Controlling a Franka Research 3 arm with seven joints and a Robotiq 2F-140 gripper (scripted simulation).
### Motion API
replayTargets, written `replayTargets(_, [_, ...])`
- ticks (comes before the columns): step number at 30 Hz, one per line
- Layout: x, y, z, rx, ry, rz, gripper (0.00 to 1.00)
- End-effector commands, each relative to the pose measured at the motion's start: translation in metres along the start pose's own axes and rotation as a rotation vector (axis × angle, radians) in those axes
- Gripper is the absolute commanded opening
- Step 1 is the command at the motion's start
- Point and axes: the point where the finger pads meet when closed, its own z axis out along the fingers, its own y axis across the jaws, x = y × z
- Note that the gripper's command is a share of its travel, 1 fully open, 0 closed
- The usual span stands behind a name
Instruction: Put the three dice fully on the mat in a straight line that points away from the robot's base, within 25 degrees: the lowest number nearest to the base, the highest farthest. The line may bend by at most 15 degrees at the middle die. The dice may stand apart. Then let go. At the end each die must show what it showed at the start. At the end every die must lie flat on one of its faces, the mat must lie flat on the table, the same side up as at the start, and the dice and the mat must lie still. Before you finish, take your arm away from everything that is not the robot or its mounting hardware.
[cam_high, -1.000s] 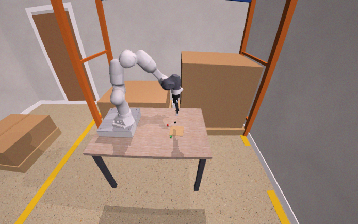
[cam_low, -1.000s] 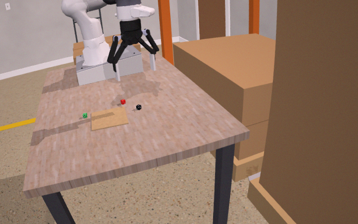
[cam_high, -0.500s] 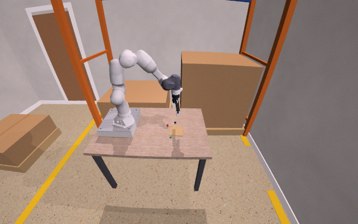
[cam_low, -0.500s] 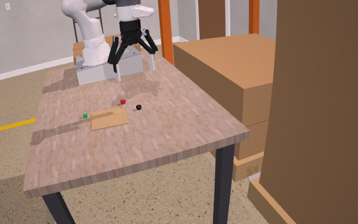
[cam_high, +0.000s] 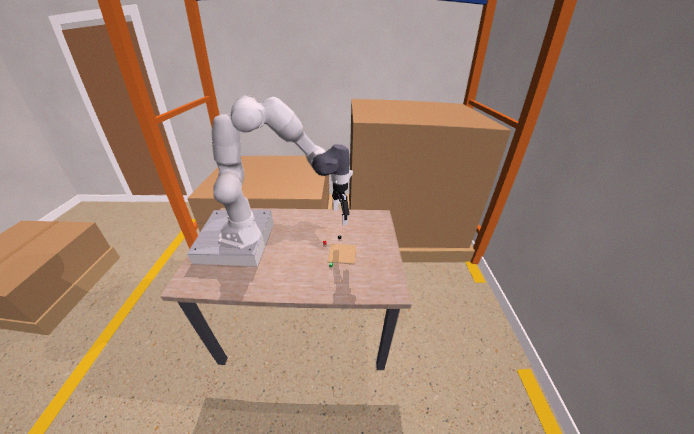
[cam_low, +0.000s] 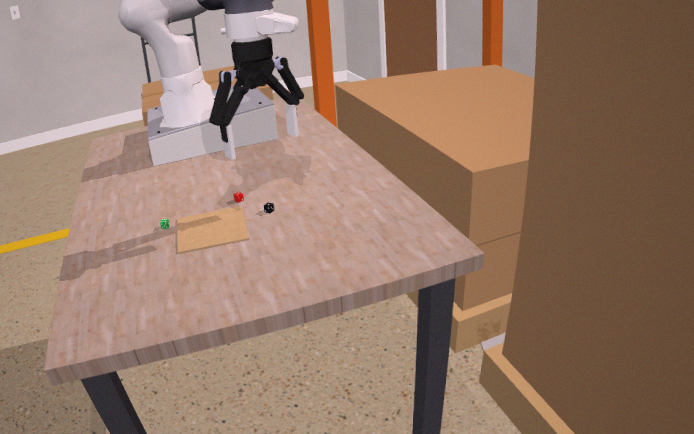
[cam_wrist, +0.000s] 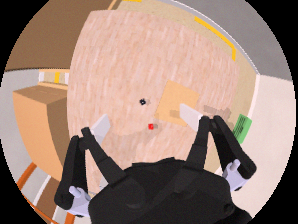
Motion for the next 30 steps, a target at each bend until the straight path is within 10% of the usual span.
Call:
replayTargets(1, [-0.0001,0.0004,0.0012,0.004,0.002,-0.087,1.00])
replayTargets(21, [-0.0001,0.0004,0.0012,0.004,0.002,-0.087,1.00])
replayTargets(30, [-0.0038,0.0017,0.0058,0.003,0.002,-0.375,1.00])
